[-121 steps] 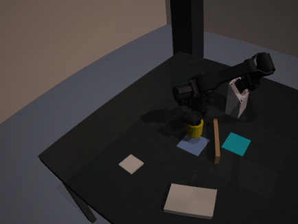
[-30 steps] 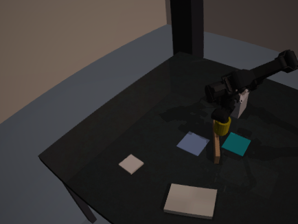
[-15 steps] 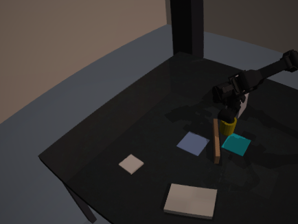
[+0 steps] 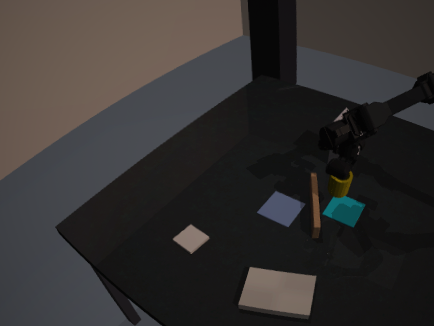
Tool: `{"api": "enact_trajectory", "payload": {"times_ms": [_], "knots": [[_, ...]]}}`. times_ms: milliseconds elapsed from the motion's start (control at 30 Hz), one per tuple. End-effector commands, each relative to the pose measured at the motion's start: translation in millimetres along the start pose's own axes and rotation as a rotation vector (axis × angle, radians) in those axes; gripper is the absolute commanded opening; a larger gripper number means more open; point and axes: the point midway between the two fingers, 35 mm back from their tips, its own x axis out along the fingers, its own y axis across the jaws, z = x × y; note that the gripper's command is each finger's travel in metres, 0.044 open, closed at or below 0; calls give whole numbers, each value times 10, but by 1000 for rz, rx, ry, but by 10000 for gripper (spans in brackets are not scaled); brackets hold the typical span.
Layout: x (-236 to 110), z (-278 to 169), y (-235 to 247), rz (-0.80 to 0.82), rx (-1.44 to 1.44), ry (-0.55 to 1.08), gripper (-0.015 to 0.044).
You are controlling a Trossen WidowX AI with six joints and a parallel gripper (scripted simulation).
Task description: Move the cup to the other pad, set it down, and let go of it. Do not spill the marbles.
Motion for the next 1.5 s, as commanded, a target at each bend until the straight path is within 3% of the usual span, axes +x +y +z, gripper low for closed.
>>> {"api": "enact_trajectory", "payload": {"times_ms": [0,567,1467], "knots": [[7,-66,-47,-2,4,5,0],[12,-299,-198,-2,4,7,0],[285,-297,-186,-2,4,5,0]]}}
